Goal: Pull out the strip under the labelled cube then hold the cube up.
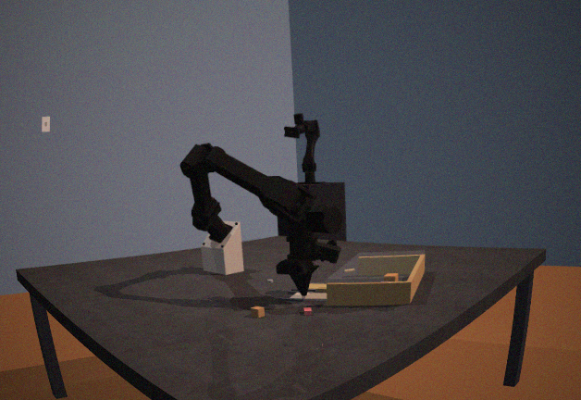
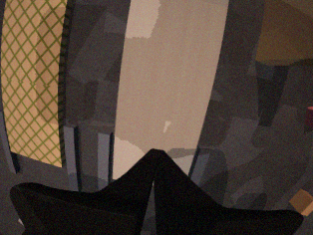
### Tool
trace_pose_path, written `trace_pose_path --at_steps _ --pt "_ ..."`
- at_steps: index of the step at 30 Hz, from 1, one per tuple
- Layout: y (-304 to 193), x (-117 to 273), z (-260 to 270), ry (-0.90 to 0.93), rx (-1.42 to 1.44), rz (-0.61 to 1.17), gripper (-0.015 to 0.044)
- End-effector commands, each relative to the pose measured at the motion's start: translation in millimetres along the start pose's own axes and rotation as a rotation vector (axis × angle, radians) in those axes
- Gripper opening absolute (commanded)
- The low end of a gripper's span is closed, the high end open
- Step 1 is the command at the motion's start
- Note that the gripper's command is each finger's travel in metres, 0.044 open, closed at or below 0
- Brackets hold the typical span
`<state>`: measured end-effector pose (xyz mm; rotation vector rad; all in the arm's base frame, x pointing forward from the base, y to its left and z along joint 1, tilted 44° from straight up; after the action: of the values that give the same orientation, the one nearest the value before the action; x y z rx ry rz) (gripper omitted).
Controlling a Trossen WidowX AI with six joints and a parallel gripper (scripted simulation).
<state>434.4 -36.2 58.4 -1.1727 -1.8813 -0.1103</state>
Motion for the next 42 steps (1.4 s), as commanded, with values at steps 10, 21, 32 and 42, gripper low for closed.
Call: trace_pose_path --at_steps 10,21,32,42 --pt "0.2 -2.7 0.9 0.004 0.004 -0.001 0.0" --pt "-0.5 -3.7 0.9 0.004 0.004 -0.001 0.0" --pt "-16.3 -4.1 3.5 0.004 0.005 0.0 0.0" --pt "-31.8 -4.8 6.6 0.004 0.005 0.0 0.0"
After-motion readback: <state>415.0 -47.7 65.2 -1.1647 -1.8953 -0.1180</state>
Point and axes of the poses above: the point midway between the two fingers, 35 mm back from their tips, its own x axis back along the fingers, its own z axis across the jaws, y = z × x, the point moved 3 cm from there along x, back along the fingers, and after that the axes turned 11 degrees about x, right-handed, at the moved point
